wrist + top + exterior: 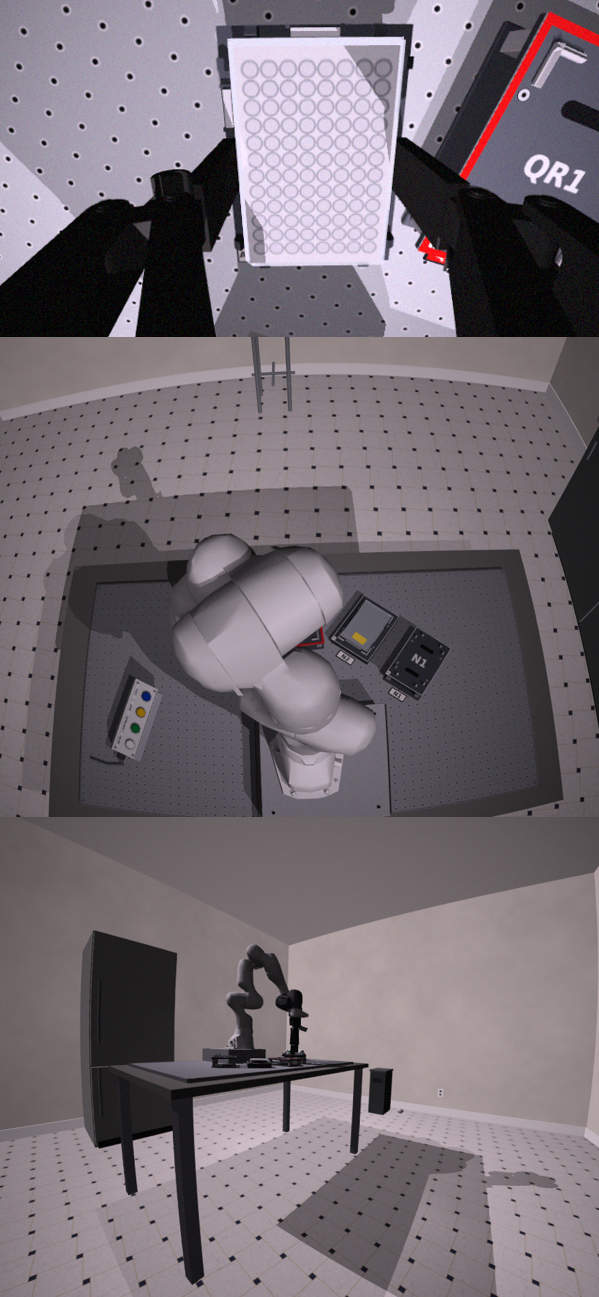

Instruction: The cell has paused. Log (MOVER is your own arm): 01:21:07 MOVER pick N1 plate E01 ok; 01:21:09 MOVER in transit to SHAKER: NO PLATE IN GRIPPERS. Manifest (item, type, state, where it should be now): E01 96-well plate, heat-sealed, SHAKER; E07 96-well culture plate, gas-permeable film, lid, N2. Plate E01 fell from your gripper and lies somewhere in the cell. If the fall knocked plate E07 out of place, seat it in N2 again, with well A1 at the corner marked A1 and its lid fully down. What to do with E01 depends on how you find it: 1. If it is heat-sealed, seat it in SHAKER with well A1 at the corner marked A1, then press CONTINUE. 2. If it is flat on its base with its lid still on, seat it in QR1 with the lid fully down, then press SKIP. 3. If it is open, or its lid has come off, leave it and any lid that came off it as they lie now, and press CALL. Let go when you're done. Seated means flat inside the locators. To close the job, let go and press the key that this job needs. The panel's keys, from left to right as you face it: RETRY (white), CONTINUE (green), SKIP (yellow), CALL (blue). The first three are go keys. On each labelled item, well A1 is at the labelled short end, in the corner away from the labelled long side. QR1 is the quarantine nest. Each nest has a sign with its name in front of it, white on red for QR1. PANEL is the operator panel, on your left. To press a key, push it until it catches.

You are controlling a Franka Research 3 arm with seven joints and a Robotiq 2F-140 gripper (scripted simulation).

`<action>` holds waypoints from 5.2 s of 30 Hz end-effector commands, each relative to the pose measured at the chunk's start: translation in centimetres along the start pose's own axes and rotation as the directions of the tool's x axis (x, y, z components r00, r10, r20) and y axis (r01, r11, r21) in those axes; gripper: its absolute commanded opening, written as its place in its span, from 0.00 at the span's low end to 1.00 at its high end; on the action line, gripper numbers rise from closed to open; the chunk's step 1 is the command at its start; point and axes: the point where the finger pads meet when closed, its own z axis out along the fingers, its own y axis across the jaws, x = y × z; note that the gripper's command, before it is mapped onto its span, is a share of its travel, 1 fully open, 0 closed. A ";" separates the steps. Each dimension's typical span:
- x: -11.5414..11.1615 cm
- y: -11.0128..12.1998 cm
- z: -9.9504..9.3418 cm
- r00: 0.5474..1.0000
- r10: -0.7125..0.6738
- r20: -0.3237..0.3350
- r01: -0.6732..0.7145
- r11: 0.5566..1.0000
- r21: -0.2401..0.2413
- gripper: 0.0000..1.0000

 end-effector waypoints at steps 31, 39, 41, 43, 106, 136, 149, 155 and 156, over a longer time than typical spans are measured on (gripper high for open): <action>0.0 0.0 0.0 1.000 0.004 0.000 -0.004 1.000 -0.001 0.70; 0.0 0.0 0.0 1.000 0.004 0.000 -0.004 1.000 -0.001 0.70; 0.0 0.0 0.0 1.000 0.004 0.000 -0.004 1.000 -0.001 0.70; 0.0 0.0 0.0 1.000 0.004 0.000 -0.004 1.000 -0.001 0.70; 0.0 0.0 -0.3 1.000 0.004 0.000 -0.004 1.000 -0.001 0.70; 0.0 0.0 -6.6 1.000 0.004 0.000 -0.004 1.000 -0.001 0.70; 0.0 0.0 -7.4 1.000 0.004 0.000 -0.004 1.000 -0.001 0.70; 0.0 0.0 -7.4 1.000 0.004 0.000 -0.004 1.000 -0.001 0.10; 0.0 0.0 -7.4 1.000 0.004 0.000 -0.004 1.000 -0.001 0.10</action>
